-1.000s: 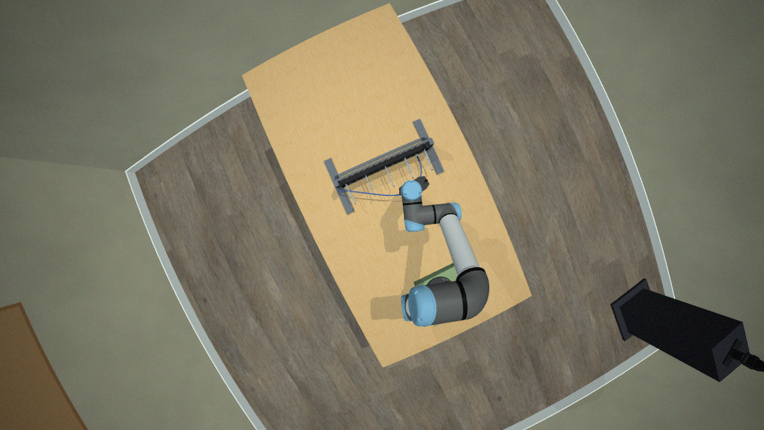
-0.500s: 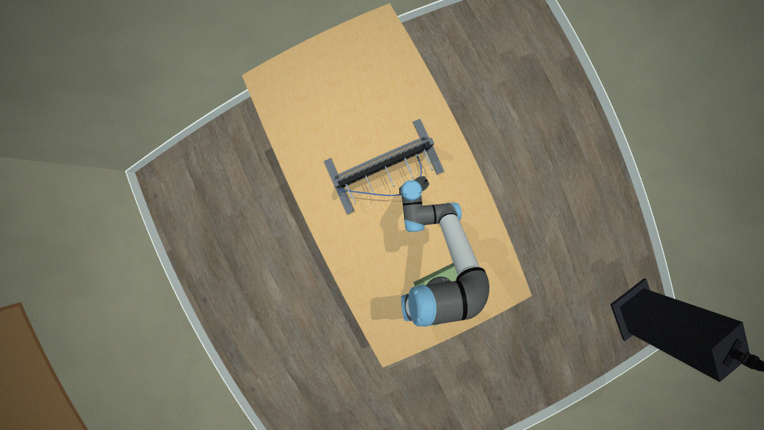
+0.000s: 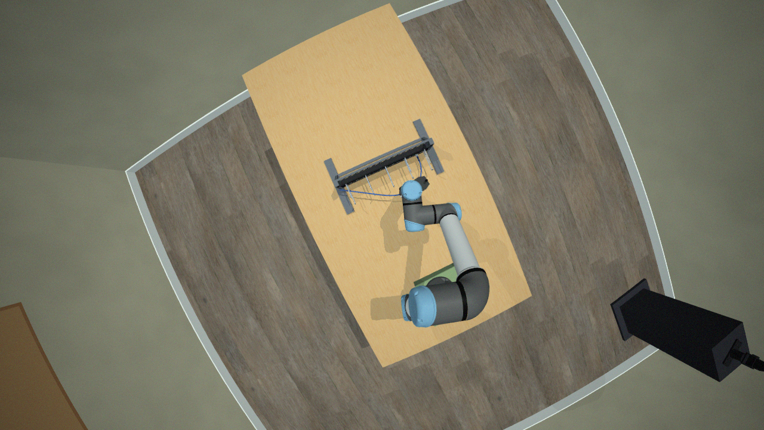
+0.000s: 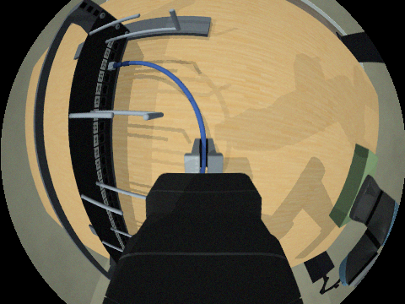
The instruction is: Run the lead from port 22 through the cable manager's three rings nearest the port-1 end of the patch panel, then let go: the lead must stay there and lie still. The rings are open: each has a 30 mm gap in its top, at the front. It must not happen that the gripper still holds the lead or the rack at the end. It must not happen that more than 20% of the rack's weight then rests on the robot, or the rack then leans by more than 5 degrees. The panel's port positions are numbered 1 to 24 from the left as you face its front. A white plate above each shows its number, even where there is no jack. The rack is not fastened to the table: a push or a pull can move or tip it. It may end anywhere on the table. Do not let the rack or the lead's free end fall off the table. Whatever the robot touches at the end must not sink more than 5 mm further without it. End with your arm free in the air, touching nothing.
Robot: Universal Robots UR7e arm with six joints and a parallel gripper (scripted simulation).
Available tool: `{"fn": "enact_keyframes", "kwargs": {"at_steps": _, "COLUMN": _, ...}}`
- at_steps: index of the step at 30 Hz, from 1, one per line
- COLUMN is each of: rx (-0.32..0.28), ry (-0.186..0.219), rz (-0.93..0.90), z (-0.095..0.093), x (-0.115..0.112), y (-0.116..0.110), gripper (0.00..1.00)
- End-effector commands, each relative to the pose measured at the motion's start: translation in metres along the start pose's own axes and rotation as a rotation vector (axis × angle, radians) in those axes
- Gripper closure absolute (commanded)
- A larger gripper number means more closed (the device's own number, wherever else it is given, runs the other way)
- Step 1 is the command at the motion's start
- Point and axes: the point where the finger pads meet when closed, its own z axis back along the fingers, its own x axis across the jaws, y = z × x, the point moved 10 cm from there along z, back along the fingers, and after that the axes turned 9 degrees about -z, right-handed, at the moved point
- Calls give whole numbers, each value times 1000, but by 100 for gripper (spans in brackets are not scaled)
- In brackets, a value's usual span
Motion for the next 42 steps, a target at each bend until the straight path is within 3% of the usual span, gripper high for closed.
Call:
{"fn": "enact_keyframes", "kwargs": {"at_steps": 1, "rx": 0, "ry": 2, "rz": 0, "z": 5, "x": 0, "y": 0, "gripper": 100}}
{"fn": "enact_keyframes", "kwargs": {"at_steps": 9, "rx": 0, "ry": 2, "rz": 0, "z": 15, "x": 0, "y": 0, "gripper": 100}}
{"fn": "enact_keyframes", "kwargs": {"at_steps": 34, "rx": 0, "ry": 2, "rz": 0, "z": 73, "x": 0, "y": 0, "gripper": 100}}
{"fn": "enact_keyframes", "kwargs": {"at_steps": 42, "rx": 0, "ry": 2, "rz": 0, "z": 82, "x": 0, "y": 0, "gripper": 100}}
